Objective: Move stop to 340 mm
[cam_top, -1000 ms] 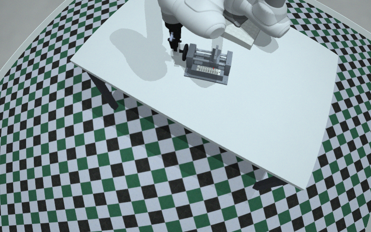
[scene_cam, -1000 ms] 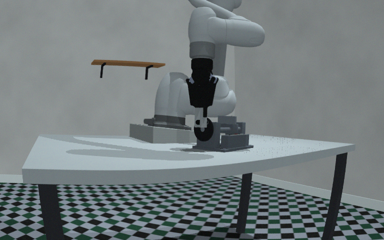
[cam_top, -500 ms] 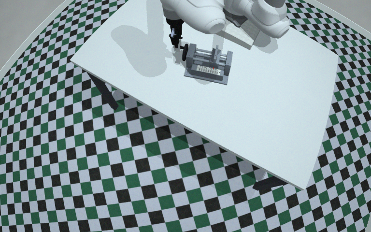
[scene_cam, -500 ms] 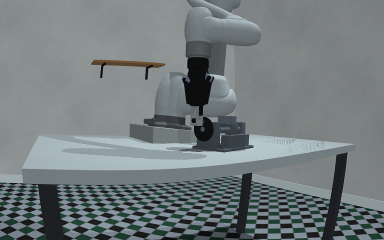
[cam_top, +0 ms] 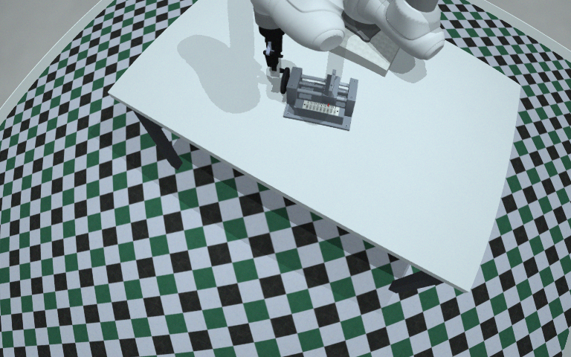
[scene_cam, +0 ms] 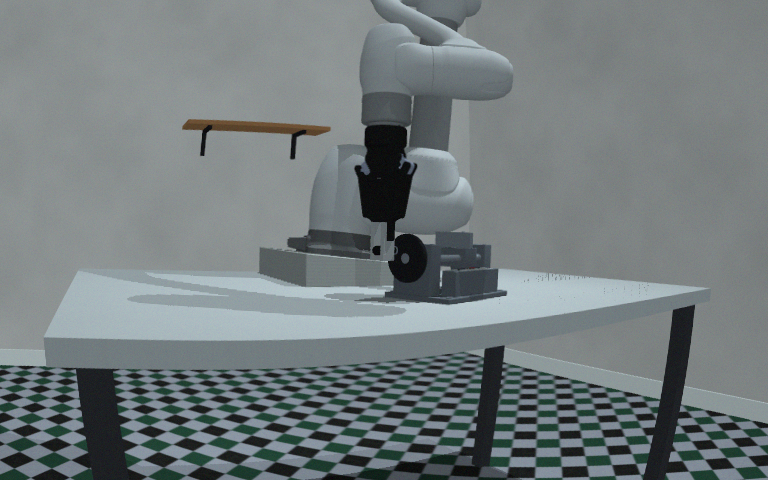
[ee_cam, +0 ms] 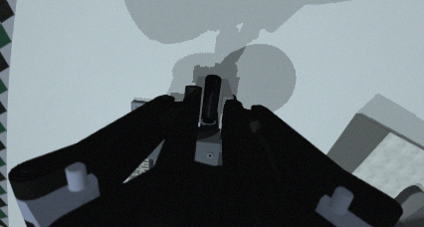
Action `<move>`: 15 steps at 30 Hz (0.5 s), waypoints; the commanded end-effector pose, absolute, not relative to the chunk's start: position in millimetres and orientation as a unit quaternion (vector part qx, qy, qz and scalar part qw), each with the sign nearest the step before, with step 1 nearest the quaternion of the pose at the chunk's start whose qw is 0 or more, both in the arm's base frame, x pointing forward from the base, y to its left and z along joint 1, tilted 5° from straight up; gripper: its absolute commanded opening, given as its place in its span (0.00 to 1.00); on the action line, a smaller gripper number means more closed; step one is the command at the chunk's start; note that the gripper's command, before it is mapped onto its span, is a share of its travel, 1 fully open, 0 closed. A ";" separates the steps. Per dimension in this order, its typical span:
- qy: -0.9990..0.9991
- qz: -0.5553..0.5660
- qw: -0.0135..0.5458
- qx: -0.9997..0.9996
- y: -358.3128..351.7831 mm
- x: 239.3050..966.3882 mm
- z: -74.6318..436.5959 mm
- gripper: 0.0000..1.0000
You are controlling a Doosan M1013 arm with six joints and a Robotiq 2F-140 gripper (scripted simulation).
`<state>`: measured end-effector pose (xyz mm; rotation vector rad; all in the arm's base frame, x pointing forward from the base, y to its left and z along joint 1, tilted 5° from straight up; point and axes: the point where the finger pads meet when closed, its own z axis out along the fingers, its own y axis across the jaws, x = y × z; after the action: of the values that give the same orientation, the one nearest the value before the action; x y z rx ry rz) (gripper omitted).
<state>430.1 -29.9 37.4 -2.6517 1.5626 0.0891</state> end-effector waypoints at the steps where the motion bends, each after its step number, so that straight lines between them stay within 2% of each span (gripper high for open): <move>1: 0.508 0.029 0.032 -0.860 -30.0 429.4 35.6 0.04; 15: 0.508 0.029 0.032 -0.860 -28.2 428.9 13.5 0.04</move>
<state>428.3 -28.9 15.9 -2.6510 1.5633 0.0891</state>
